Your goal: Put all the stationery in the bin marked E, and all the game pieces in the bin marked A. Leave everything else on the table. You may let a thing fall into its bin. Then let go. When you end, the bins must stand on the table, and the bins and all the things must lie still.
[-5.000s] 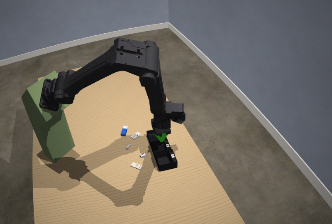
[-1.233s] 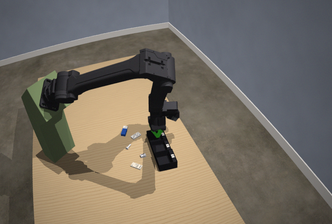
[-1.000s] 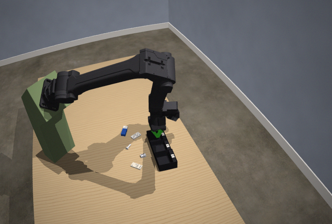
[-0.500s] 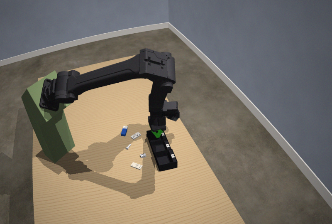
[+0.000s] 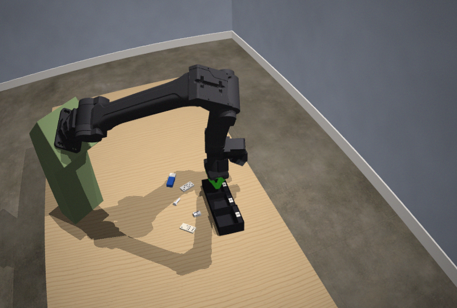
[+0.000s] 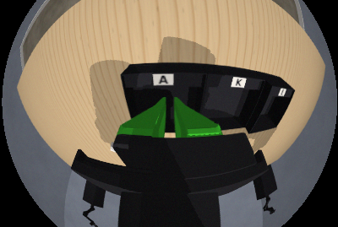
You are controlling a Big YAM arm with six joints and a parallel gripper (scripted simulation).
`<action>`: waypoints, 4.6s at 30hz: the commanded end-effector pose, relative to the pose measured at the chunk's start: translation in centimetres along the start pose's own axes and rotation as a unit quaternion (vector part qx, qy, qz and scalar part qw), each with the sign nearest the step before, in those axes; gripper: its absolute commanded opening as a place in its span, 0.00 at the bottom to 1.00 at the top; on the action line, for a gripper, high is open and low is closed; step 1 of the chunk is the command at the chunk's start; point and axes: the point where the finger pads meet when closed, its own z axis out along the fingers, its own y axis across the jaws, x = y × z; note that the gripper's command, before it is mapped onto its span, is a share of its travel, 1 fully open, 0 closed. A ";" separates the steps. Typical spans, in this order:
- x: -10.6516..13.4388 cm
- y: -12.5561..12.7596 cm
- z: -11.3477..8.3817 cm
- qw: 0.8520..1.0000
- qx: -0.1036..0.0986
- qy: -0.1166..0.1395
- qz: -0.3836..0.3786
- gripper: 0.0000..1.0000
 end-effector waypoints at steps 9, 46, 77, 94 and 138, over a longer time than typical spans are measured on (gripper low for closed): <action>-0.8 0.8 -2.7 1.000 -0.007 -0.011 0.000 0.10; 0.3 1.2 -5.1 1.000 -0.005 0.002 -0.002 0.10; -0.5 1.0 -14.7 1.000 -0.007 -0.011 0.001 0.10; -0.3 0.4 -18.1 1.000 0.000 0.002 0.010 0.10; 5.8 -4.9 -10.2 0.998 -0.001 0.003 -0.064 0.30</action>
